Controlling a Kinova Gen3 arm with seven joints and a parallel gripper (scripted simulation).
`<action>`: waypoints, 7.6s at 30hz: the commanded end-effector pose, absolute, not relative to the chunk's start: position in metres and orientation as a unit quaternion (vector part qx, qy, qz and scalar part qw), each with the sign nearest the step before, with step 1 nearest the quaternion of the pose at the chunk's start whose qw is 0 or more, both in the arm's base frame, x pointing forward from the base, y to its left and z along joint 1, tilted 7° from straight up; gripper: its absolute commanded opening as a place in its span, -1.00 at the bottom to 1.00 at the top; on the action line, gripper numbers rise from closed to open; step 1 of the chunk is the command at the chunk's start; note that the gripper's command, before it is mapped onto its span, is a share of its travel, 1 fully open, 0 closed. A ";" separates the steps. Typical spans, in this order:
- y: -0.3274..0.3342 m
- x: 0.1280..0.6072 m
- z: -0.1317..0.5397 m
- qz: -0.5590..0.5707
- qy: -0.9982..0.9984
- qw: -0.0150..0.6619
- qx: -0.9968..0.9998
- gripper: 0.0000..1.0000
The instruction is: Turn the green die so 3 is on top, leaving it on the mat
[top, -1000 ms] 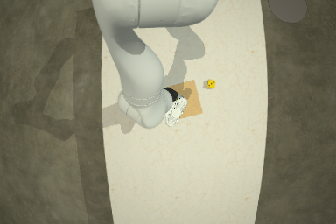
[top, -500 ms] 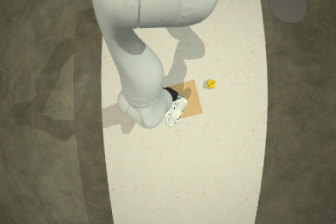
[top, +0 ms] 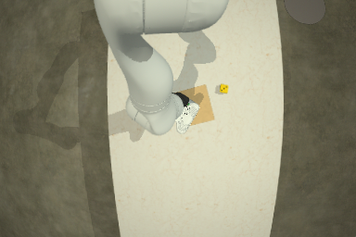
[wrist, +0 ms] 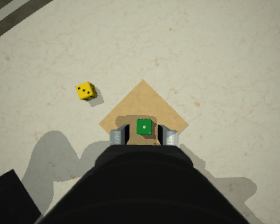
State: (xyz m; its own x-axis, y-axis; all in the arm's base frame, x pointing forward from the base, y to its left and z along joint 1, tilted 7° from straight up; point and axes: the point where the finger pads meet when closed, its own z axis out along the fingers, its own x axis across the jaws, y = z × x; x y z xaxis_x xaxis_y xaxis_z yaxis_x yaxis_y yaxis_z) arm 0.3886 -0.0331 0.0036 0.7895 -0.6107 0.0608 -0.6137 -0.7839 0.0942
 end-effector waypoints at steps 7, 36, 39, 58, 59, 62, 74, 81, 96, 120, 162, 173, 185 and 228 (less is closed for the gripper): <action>-0.036 0.388 -0.008 0.015 -0.323 0.055 0.945 0.74; -0.040 0.389 -0.044 0.015 -0.323 0.055 0.945 0.74; -0.040 0.389 -0.046 0.015 -0.323 0.055 0.945 0.74; -0.040 0.389 -0.047 0.015 -0.323 0.055 0.945 0.74; -0.040 0.389 -0.047 0.015 -0.323 0.055 0.945 0.74; -0.040 0.389 -0.047 0.015 -0.323 0.055 0.945 0.74; -0.040 0.389 -0.047 0.015 -0.323 0.055 0.945 0.74; -0.040 0.389 -0.047 0.015 -0.323 0.055 0.945 0.74; -0.040 0.389 -0.047 0.015 -0.323 0.055 0.945 0.74; -0.040 0.389 -0.047 0.015 -0.323 0.055 0.945 0.74; -0.044 0.389 -0.082 0.015 -0.323 0.055 0.945 0.74; -0.044 0.389 -0.083 0.015 -0.323 0.055 0.945 0.74; -0.044 0.389 -0.083 0.015 -0.323 0.055 0.945 0.74; -0.044 0.389 -0.083 0.015 -0.323 0.055 0.945 0.14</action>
State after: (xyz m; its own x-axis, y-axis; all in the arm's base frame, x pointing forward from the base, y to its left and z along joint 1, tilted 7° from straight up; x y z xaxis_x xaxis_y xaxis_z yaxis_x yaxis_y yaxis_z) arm 0.3867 -0.0441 -0.0820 0.7872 -0.6140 0.0581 -0.6165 -0.7815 0.0958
